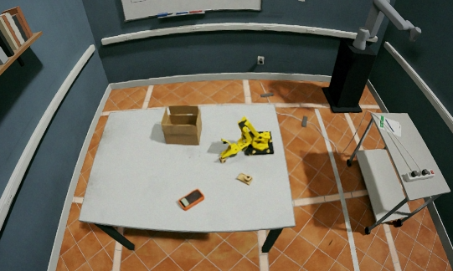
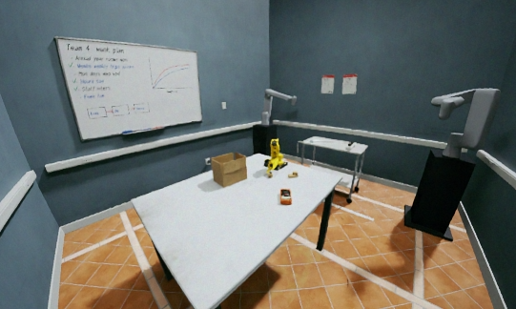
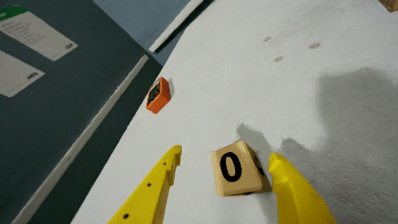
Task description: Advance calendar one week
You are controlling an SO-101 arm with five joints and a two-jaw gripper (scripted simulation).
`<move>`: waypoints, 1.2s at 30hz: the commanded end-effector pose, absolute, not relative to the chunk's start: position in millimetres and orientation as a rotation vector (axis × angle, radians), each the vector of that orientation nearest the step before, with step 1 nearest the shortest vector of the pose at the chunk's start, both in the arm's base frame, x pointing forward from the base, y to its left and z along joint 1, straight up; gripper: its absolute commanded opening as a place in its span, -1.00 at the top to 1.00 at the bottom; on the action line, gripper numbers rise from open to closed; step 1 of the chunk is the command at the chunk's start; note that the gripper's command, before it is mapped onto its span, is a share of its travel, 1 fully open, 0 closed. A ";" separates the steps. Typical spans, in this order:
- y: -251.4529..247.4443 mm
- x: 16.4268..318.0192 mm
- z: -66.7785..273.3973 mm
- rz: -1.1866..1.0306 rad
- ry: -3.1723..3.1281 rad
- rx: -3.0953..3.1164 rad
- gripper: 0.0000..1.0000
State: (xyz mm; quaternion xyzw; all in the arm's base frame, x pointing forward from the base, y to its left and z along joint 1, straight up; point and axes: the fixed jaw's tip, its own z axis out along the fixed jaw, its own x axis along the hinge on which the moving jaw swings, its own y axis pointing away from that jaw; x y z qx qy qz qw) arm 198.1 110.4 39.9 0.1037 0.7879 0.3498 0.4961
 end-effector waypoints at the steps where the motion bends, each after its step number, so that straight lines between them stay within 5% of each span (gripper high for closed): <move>1: 119.8 207.9 71.6 1.041 1.809 0.387 0.30; 7: 132.4 224.3 91.9 1.137 1.772 0.470 0.30; 16: 144.9 242.6 82.2 0.970 1.929 0.369 0.30; 36: 145.5 244.8 83.1 0.851 1.996 0.224 0.30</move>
